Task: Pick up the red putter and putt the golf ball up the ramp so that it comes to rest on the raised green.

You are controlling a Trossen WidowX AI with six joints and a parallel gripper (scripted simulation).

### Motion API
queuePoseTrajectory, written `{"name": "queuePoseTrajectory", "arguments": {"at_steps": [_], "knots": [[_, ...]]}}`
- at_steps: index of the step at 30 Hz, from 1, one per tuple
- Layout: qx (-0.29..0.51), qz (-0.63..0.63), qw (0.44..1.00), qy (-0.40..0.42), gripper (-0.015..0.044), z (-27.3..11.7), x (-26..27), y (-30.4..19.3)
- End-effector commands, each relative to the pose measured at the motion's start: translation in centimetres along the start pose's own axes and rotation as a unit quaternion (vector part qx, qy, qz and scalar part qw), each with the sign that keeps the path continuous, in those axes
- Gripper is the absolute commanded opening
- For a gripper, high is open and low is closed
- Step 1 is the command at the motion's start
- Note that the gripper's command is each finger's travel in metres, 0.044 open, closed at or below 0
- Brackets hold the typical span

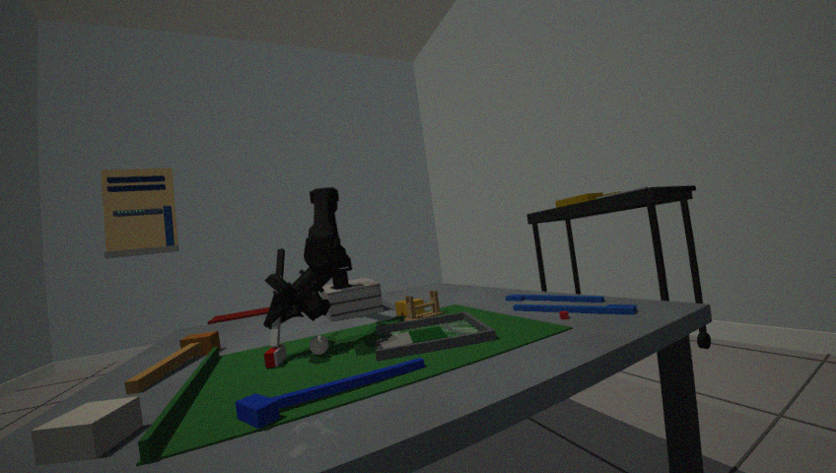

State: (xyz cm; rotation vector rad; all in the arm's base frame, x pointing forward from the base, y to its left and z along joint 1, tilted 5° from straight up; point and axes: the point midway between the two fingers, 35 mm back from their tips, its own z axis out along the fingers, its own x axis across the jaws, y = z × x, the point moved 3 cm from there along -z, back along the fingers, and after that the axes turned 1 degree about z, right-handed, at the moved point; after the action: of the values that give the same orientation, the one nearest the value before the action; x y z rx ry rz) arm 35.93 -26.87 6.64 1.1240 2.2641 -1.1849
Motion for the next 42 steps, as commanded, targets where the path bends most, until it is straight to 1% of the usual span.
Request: {"name": "queuePoseTrajectory", "arguments": {"at_steps": [1, 4, 10, 13, 20, 27, 42], "knots": [[-0.001, 0.0, 1.0, -0.001, 0.0, -0.1, 0.0, 0.1], [-0.004, 0.0, 1.0, 0.003, 0.0, -1.4, 0.1, 1.6], [-0.009, -0.001, 1.0, 0.007, 0.0, -7.5, 1.4, 7.2], [-0.008, -0.002, 1.0, 0.004, 0.0, -10.0, 2.1, 8.9], [-0.007, -0.002, 1.0, 0.003, 0.0, -10.7, 1.7, 8.6], [-0.007, -0.002, 1.0, 0.004, 0.0, -13.7, -0.9, 5.5], [-0.009, -0.004, 1.0, 0.005, 0.0, -13.2, -0.4, 5.9]]}}
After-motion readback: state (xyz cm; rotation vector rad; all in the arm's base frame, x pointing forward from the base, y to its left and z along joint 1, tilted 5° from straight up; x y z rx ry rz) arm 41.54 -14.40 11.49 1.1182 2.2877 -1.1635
